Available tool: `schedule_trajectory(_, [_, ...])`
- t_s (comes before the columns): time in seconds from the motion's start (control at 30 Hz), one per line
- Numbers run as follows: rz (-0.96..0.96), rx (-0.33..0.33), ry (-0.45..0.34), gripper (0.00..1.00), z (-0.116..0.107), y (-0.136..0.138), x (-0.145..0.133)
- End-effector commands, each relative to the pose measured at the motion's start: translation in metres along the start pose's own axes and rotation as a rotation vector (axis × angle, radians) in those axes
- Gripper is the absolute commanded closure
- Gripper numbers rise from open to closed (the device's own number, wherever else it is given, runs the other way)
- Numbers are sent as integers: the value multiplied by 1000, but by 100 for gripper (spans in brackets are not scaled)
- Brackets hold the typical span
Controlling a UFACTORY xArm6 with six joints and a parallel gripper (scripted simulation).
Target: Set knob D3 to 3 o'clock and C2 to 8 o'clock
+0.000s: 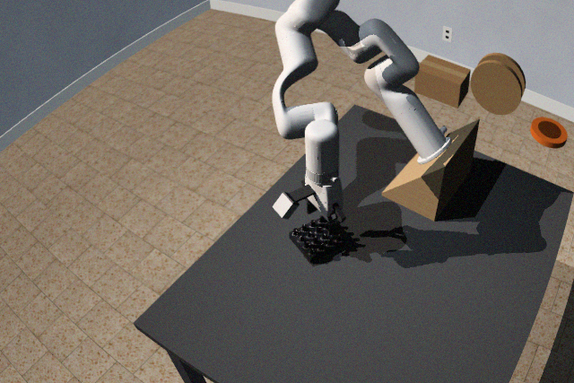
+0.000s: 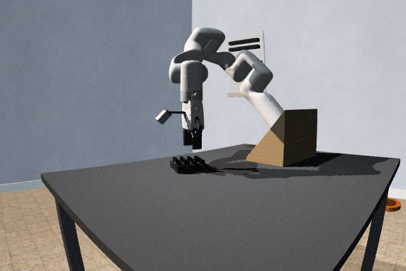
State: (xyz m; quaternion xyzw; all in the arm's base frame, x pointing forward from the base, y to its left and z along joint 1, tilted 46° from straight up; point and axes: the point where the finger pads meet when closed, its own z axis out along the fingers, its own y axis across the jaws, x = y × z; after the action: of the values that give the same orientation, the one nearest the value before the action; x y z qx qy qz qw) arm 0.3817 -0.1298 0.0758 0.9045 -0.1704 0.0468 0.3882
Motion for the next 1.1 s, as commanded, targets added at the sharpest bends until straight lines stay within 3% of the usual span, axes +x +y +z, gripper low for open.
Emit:
schedule_trajectory(0.0, [1, 1, 2, 0, -1, -1, -3])
schedule_trajectory(1.07, [1, 1, 2, 0, 0, -3, -46])
